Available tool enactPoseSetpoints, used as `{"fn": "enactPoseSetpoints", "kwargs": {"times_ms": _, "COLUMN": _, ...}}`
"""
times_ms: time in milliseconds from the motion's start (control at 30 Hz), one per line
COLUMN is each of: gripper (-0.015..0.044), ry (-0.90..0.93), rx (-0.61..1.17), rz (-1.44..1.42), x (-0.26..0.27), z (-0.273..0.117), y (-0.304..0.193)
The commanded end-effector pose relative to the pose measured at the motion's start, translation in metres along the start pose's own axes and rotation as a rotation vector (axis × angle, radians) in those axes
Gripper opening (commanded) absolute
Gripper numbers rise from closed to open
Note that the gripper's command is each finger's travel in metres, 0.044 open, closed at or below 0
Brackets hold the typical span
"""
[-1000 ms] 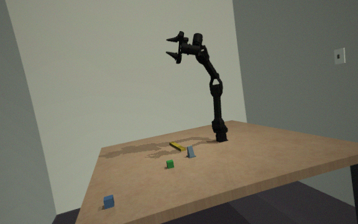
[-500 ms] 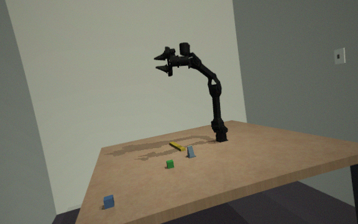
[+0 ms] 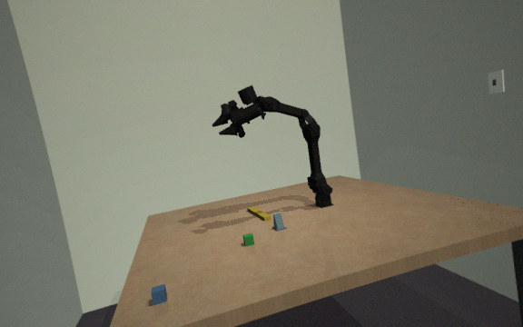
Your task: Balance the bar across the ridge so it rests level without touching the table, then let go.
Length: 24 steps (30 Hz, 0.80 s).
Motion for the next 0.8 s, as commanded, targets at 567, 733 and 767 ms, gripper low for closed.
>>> {"fn": "enactPoseSetpoints", "kwargs": {"times_ms": 567, "gripper": 0.0315, "ry": -0.558, "rx": 0.457, "rz": 0.111, "x": -0.176, "z": 0.084, "y": -0.086}}
{"fn": "enactPoseSetpoints", "kwargs": {"times_ms": 733, "gripper": 0.0315, "ry": -0.698, "rx": 0.559, "rz": 0.189, "x": -0.219, "z": 0.084, "y": -0.103}}
{"fn": "enactPoseSetpoints", "kwargs": {"times_ms": 767, "gripper": 0.0315, "ry": -0.726, "rx": 0.579, "rz": 0.206, "x": -0.227, "z": 0.084, "y": -0.106}}
Point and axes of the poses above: the point midway between the two fingers, 35 mm back from their tips, its own z axis out along the fingers, its own x axis across the jaws, y = z × x, the point moved 4 cm from there along -z, back along the fingers, and after that the axes turned 2 degrees about z, right-handed, at the moved point
